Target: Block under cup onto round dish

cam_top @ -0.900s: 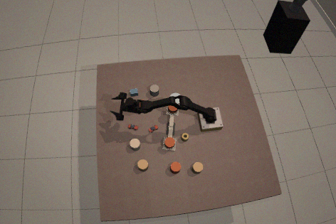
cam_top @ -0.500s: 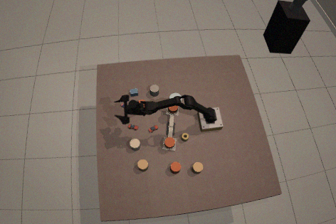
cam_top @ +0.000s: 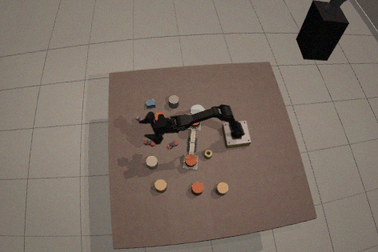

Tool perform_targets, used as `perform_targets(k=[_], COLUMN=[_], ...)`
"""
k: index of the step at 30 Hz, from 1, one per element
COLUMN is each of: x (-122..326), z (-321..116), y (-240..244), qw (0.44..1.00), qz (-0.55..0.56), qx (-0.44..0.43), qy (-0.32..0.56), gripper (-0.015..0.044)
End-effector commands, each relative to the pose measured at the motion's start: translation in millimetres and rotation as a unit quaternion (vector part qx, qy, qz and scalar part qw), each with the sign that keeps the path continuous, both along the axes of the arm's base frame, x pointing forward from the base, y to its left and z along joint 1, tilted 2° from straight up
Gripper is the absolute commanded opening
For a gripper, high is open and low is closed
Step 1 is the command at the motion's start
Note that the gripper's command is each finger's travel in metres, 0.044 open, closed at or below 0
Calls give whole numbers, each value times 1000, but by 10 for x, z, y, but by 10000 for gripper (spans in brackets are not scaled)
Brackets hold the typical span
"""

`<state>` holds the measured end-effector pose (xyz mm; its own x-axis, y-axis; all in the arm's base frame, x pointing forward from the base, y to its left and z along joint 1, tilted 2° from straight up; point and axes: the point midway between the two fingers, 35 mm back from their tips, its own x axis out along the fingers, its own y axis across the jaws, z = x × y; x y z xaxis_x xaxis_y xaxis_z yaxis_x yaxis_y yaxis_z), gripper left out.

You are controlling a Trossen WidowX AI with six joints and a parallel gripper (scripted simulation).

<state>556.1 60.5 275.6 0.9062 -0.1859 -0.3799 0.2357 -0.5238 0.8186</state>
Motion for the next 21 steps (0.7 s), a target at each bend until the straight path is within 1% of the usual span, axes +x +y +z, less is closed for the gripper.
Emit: perform_targets(k=[1,11,21], x=[-258,-908,-1571], z=[68,160,163], y=[118,328,424], qw=[998,976,928], qz=[29,109,192], qx=[-50,-172,-291], qy=[25,81,128], gripper=[440,440,440])
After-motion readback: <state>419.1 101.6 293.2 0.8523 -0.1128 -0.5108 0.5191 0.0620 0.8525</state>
